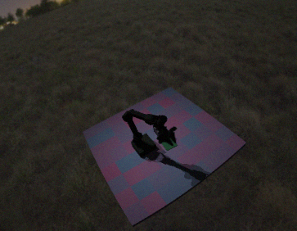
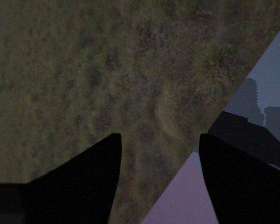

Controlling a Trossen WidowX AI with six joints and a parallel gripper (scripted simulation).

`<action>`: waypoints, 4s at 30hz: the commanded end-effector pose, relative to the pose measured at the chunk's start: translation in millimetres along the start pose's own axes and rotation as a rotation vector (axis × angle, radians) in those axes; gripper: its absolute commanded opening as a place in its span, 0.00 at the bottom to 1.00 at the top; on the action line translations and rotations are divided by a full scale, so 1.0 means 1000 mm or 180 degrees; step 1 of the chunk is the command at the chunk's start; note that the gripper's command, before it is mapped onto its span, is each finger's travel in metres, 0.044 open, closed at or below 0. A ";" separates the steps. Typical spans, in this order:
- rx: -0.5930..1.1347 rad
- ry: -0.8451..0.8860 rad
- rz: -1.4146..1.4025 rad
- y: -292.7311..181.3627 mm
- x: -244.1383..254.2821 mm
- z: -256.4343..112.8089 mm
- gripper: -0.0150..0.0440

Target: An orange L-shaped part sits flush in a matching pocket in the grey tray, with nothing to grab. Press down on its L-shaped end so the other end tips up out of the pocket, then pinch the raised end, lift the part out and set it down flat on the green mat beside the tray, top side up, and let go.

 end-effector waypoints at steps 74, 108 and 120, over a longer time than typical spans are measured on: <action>0.4424 -0.0666 -0.7007 -0.257 -0.358 -0.214 0.56; 0.4428 -0.0666 -0.7005 -0.259 -0.359 -0.227 0.56; 0.4425 -0.0665 -0.7006 -0.243 -0.272 -0.260 0.56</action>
Point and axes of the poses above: the point midway between the two fingers, 35 mm back from their tips, its own z axis out along the fingers, its own x axis across the jaws, y = z × x, the point moved 10 cm from there along -z, back along the fingers, and after that the axes turned 15 degrees about z, right-handed, at the moved point
